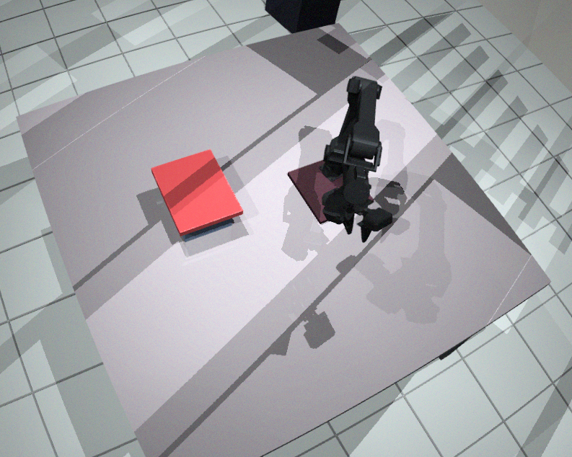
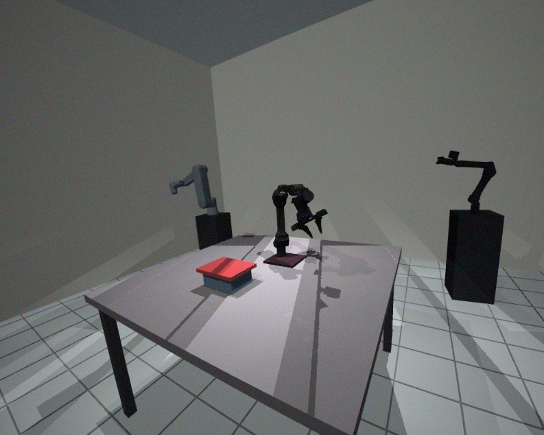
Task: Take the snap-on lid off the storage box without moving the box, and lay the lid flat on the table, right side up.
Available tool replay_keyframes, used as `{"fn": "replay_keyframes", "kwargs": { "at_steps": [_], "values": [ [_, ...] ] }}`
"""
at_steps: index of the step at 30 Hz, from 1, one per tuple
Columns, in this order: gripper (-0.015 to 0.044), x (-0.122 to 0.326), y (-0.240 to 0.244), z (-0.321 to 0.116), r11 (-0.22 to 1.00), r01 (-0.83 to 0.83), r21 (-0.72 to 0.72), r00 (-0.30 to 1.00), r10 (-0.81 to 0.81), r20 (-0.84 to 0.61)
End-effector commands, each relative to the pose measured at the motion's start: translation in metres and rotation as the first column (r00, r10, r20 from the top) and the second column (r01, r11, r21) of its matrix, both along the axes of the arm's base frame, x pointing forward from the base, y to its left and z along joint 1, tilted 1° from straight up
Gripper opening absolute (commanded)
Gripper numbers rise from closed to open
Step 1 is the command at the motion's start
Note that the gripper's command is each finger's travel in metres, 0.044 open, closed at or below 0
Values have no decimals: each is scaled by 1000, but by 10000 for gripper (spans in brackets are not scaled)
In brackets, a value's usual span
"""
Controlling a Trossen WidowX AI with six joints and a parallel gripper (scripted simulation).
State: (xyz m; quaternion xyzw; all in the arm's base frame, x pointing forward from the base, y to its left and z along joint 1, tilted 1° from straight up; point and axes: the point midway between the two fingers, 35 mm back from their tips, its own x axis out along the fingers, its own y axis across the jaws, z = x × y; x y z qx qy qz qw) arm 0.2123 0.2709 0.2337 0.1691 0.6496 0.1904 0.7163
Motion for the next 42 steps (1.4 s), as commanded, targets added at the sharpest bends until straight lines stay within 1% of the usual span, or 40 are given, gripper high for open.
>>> {"fn": "replay_keyframes", "kwargs": {
  "at_steps": [1, 3, 4, 6, 9, 13, 15, 16, 20, 23, 27, 35, 37, 39, 42],
  "values": [
    [235, 46, -58, -2, 950, 309, 48, 951, -310, 13],
    [235, 62, -86, -4, 896, 438, 73, 898, -440, 13],
    [235, 63, -89, -4, 890, 449, 76, 893, -451, 13],
    [235, 72, -109, -6, 844, 528, 92, 847, -532, 13],
    [235, 87, -155, -9, 709, 692, 134, 715, -699, 8],
    [235, 95, -219, -14, 481, 855, 193, 492, -871, -8],
    [235, 95, -228, -15, 443, 873, 202, 455, -891, -12],
    [235, 95, -239, -16, 395, 894, 214, 407, -913, -17],
    [235, 88, -298, -22, 132, 952, 275, 152, -987, -50],
    [235, 75, -339, -27, -68, 945, 321, -44, -996, -81],
    [235, 67, -357, -29, -159, 926, 341, -133, -986, -97],
    [235, 67, -357, -29, -159, 926, 341, -133, -986, -97],
    [235, 69, -353, -29, -135, 932, 335, -109, -989, -96],
    [235, 67, -357, -29, -159, 926, 341, -133, -986, -97],
    [235, 68, -357, -45, -159, 926, 342, -133, -986, -97]
  ]
}}
